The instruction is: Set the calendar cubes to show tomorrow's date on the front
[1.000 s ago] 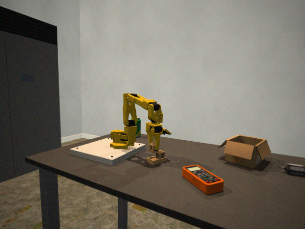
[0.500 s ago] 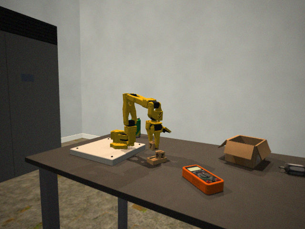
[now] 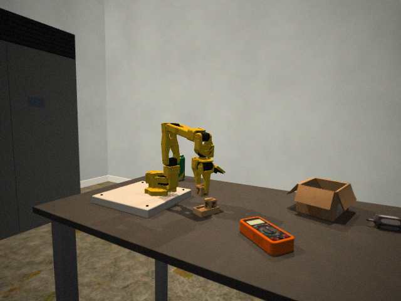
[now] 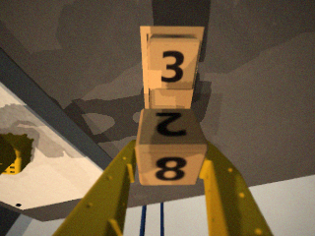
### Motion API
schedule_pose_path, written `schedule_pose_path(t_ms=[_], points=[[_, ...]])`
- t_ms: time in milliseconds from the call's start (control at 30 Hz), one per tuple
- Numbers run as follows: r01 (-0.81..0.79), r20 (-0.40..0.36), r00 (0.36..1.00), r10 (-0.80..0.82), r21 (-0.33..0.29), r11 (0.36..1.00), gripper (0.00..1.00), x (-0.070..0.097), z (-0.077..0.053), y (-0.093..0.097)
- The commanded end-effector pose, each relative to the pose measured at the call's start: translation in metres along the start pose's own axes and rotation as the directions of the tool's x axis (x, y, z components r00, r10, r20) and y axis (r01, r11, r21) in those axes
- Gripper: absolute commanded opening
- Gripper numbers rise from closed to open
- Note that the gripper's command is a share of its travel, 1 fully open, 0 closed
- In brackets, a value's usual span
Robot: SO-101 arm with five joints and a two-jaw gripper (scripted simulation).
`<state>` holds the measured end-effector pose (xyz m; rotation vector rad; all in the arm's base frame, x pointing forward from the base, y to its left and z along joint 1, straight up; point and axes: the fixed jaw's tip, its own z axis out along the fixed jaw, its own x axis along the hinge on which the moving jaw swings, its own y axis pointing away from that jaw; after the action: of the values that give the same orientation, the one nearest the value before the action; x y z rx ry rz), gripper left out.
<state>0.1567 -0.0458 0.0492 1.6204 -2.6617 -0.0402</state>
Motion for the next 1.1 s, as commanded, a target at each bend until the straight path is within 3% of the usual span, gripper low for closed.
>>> schedule_pose_path(t_ms=[0, 1067], points=[[-0.005, 0.005, 1.000, 0.005, 0.018, 1.000, 0.00, 0.0014, -0.0051, -0.0014], [0.008, 0.010, 1.000, -0.009, 0.046, 0.999, 0.00, 0.0010, -0.0118, -0.0023]])
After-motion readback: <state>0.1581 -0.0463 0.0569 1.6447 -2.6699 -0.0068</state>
